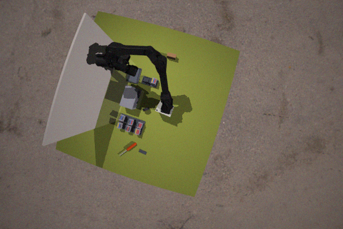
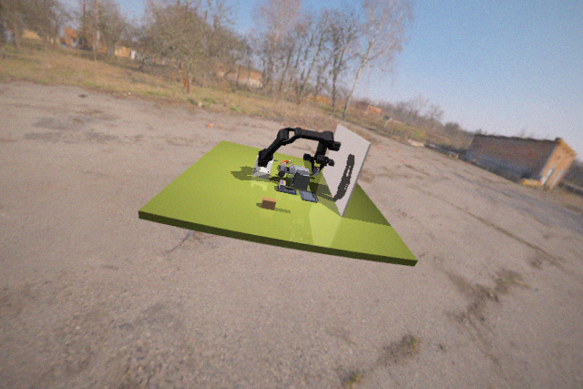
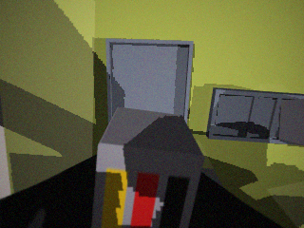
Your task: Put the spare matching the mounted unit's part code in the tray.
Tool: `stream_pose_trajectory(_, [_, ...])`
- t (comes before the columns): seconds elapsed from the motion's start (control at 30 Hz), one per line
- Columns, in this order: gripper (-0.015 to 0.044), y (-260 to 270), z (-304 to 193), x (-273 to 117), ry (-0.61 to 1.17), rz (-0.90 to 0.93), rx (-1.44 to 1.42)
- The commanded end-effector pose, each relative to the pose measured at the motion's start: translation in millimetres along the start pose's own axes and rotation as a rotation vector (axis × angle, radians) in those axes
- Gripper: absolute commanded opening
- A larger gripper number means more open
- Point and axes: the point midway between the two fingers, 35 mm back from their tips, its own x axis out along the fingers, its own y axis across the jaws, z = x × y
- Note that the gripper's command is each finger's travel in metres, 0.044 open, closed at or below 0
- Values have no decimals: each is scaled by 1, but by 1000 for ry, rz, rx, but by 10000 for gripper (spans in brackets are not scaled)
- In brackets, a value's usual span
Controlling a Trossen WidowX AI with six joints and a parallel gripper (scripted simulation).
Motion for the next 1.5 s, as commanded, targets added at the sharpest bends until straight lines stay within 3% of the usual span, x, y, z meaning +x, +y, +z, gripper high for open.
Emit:
stream_pose_trajectory(0.0, [0,2,0,3,-2,0,-3])
stream_pose_trajectory(1.47, [0,7,-1,40,4,-5,1])
